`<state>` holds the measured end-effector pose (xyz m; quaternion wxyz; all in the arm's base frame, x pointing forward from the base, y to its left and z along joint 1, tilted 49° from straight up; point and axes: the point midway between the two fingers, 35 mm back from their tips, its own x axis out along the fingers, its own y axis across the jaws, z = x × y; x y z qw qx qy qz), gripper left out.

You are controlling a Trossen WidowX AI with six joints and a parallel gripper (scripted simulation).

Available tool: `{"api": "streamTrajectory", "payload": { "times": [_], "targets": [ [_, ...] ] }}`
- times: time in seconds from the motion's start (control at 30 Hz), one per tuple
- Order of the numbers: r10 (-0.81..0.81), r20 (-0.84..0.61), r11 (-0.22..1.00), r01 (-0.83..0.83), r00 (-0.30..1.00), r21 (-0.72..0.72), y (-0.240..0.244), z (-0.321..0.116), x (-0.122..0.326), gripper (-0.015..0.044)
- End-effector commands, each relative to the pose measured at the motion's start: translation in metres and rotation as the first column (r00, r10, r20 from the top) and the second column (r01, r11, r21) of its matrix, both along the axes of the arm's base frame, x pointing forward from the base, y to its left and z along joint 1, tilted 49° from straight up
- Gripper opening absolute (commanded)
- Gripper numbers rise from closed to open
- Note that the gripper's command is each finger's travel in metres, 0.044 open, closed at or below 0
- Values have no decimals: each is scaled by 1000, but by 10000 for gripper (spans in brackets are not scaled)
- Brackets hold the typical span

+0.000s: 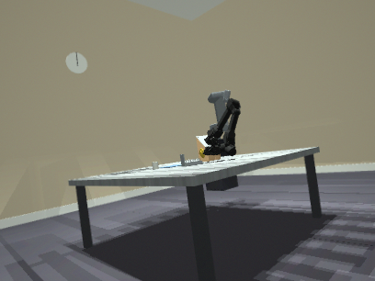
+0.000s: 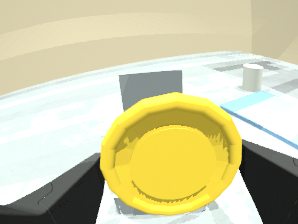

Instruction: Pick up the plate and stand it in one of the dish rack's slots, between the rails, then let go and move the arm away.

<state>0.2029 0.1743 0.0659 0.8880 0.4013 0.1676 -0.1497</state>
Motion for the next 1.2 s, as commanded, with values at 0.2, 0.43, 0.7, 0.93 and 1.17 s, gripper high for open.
{"api": "streamTrajectory", "payload": {
  "times": [0.2, 0.43, 0.7, 0.93, 1.17],
  "targets": [
    [3, 39, 1000, -3, 999, 10, 0, 3, -3, 0],
    [5, 31, 1000, -5, 999, 6, -2, -1, 10, 0],
    [2, 35, 1000, -3, 999, 15, -3, -4, 21, 0],
    [1, 38, 1000, -2, 999, 20, -3, -5, 26, 0],
    [-2, 45, 1000, 0, 999, 31, -5, -7, 36, 0]
  ]
}}
